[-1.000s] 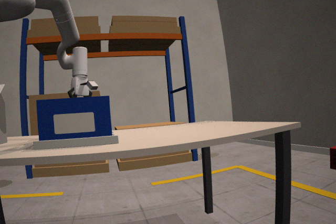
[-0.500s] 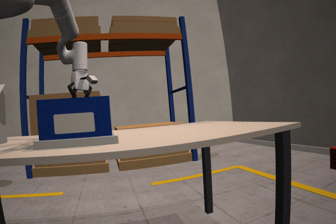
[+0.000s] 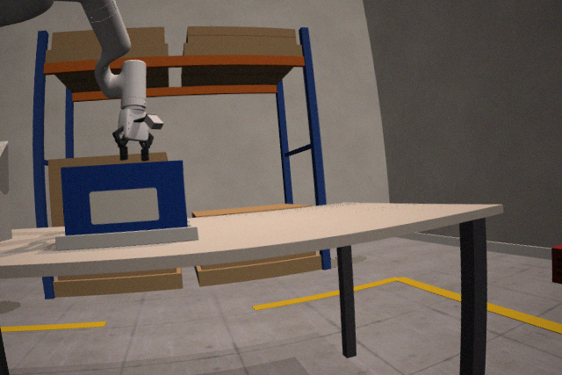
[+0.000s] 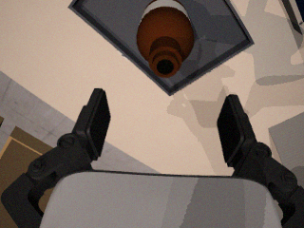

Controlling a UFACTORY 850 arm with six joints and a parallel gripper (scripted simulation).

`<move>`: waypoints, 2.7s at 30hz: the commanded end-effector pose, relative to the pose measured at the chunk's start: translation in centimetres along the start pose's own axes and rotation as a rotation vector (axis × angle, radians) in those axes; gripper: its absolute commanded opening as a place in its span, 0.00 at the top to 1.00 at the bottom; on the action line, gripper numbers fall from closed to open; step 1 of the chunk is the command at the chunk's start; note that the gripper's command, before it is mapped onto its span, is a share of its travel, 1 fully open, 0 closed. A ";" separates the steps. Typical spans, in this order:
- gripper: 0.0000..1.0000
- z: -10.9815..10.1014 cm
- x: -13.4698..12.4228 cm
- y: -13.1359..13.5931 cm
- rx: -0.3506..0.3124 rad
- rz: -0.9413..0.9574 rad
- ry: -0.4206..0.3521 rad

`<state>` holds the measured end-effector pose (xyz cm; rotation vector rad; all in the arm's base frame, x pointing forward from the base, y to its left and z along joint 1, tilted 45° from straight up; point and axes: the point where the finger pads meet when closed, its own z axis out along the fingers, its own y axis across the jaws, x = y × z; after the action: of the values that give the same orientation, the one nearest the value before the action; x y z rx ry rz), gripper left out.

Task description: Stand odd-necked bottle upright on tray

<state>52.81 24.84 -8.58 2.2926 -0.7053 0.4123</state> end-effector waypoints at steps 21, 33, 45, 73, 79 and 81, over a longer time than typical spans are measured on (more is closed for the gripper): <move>1.00 -1.6 0.0 0.0 0.002 0.001 0.000; 1.00 -1.6 0.0 0.0 0.002 0.001 0.000; 1.00 -1.6 0.0 0.0 0.002 0.001 0.000; 1.00 -1.6 0.0 0.0 0.002 0.001 0.000; 1.00 -1.6 0.0 0.0 0.002 0.001 0.000; 1.00 -1.6 0.0 0.0 0.002 0.001 0.000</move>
<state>52.67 25.86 -7.54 2.2923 -0.7052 0.4120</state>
